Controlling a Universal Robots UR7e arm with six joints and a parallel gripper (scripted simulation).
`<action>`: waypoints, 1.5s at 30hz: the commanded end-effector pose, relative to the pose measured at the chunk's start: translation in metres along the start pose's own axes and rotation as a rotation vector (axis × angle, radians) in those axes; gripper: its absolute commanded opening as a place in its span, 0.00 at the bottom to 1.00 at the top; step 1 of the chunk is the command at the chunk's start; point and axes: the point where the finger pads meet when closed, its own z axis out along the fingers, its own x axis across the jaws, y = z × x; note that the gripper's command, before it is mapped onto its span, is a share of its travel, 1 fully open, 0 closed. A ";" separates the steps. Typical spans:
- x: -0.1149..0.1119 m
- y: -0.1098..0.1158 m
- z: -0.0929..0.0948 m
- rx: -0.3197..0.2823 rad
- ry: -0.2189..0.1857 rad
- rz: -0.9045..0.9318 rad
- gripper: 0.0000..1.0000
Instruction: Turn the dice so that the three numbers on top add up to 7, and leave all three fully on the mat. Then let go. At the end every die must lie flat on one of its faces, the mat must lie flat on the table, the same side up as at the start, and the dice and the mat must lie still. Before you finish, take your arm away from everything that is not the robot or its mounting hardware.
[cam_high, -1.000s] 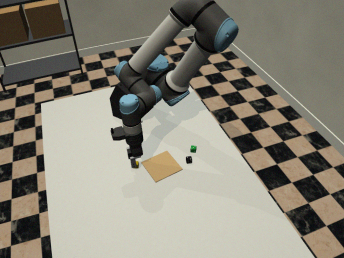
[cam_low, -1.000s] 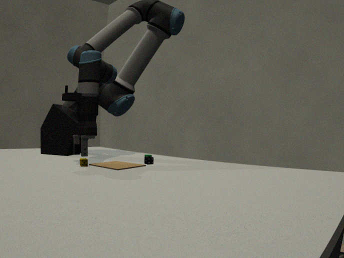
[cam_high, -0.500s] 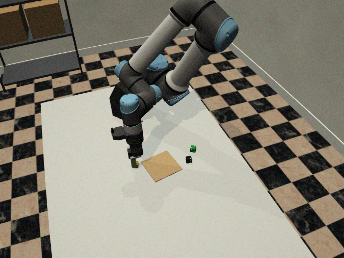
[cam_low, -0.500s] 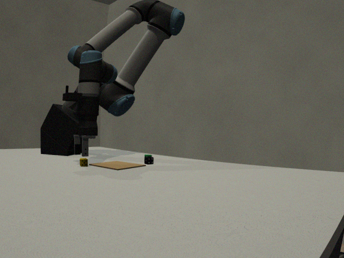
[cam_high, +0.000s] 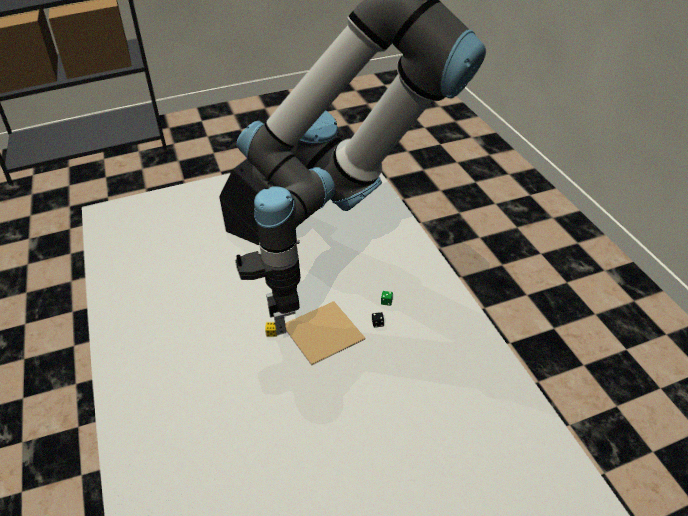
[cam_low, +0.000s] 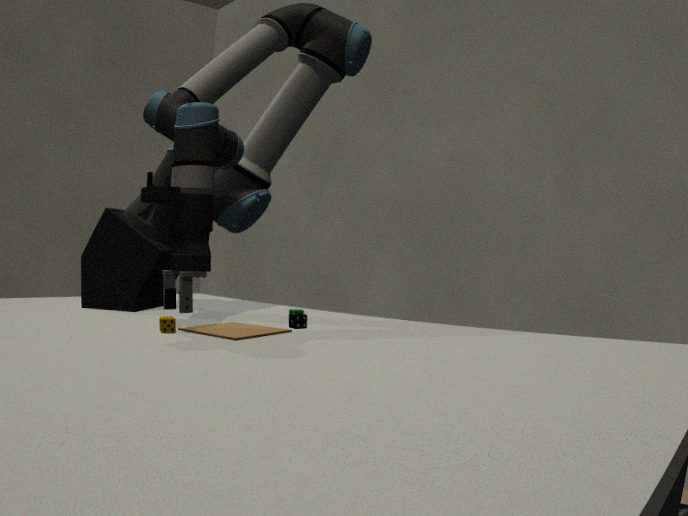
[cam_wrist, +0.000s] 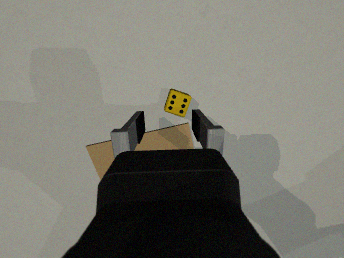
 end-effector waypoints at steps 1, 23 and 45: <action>-0.005 0.017 -0.001 0.001 0.000 -0.001 1.00; -0.029 0.114 0.000 0.001 0.000 -0.001 1.00; -0.047 0.184 0.000 0.001 0.000 -0.001 1.00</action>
